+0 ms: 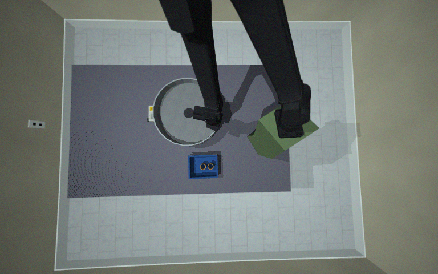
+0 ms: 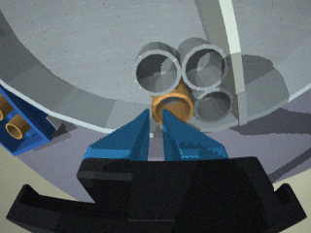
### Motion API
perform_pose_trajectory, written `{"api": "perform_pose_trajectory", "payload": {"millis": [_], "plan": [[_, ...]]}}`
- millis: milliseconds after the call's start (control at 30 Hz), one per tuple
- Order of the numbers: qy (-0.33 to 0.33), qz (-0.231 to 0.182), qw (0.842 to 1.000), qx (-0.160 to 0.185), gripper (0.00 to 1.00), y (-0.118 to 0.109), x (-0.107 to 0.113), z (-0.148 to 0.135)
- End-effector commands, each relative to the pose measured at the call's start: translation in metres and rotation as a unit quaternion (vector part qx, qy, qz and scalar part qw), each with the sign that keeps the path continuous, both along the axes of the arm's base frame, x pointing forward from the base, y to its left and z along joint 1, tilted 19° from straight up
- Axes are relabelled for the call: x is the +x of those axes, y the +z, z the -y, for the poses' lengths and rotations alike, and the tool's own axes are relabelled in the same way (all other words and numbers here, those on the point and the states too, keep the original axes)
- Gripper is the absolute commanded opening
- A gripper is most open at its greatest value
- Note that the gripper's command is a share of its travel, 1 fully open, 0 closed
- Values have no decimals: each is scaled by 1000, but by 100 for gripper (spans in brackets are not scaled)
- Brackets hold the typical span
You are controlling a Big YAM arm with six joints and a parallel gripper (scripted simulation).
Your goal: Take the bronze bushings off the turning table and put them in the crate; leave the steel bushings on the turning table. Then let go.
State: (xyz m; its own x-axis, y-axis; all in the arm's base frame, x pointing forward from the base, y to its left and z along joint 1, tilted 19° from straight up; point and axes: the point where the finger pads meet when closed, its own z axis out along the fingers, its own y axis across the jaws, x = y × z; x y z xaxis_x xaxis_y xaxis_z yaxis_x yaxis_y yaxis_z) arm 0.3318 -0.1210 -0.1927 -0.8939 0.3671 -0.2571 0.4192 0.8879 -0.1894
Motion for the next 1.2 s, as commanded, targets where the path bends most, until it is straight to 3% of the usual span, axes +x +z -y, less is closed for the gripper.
{"api": "perform_pose_trajectory", "payload": {"millis": [0, 567, 633, 1167], "plan": [[3, 10, 1000, -2, 12, 7, 10, 3], [3, 2, 1000, 0, 12, -16, 6, 7], [4, 13, 1000, -3, 12, -8, 14, 7], [4, 12, 1000, -3, 12, -8, 13, 7]]}}
